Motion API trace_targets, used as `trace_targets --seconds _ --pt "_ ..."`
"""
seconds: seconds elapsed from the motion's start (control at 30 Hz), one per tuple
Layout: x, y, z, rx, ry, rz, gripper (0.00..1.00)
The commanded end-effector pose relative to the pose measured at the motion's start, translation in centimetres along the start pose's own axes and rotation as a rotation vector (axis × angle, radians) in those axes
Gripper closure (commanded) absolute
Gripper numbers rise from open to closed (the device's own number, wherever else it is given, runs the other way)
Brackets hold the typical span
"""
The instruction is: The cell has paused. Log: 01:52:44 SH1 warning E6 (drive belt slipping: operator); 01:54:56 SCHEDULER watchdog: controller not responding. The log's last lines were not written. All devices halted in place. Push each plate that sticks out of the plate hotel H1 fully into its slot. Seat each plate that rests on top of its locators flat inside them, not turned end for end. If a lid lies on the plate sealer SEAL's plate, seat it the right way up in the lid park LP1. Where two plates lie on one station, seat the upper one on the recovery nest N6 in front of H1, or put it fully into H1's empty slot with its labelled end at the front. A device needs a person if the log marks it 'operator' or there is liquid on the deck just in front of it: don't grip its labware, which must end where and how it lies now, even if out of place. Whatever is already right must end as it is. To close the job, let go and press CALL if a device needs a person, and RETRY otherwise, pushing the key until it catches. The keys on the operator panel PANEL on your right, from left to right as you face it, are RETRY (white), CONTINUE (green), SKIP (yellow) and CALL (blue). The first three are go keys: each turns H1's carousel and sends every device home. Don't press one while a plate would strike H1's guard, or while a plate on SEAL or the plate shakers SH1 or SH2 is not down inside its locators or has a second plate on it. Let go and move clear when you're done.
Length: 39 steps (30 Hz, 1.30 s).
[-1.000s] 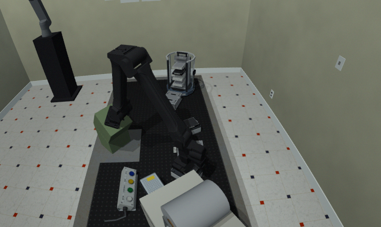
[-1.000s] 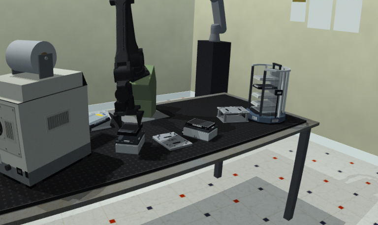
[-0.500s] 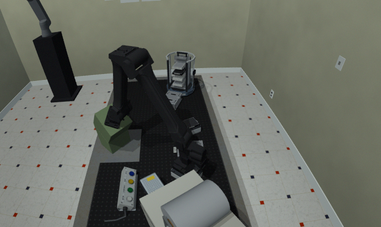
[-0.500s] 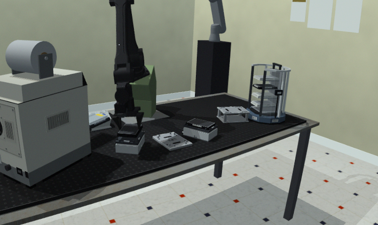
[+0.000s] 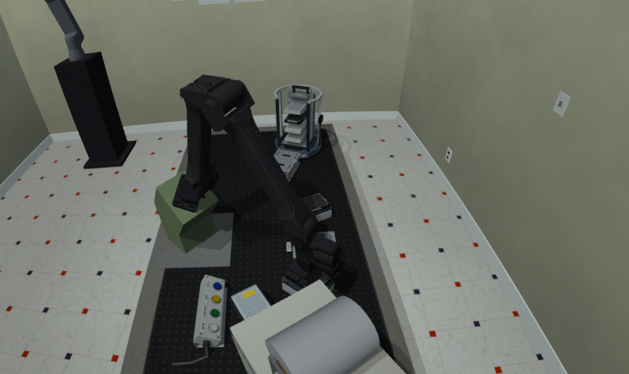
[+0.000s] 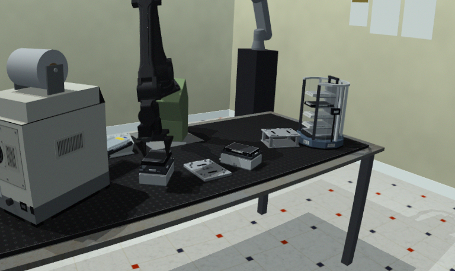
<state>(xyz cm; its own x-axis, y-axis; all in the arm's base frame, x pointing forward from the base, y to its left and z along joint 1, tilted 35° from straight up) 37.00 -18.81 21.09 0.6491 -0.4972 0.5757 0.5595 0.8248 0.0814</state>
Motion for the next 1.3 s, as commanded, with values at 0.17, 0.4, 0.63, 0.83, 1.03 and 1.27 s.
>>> trace_targets --seconds 0.17,0.4,0.63,0.83,1.03,1.27 --pt "0.6 -0.3 -0.6 -0.002 -0.008 0.006 0.18" --pt "0.2 -0.4 -0.7 -0.003 0.000 0.006 0.18" --pt "-0.1 -0.4 -0.8 -0.004 0.005 0.006 0.18" --pt "-0.3 -0.5 -0.9 -0.005 0.009 0.006 0.18" --pt "-0.4 -0.5 -0.9 -0.005 0.009 0.006 0.18" --pt "-0.4 -0.5 -0.9 -0.005 0.009 0.006 0.18"
Point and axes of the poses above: the point where the finger pads meet when closed, its own z axis back along the fingers, its own y axis across the jaws, x = y × z, the point moved 10 cm from there along z, back along the fingers, and after that the axes turned 2 degrees about -z, right-handed, at the moved point
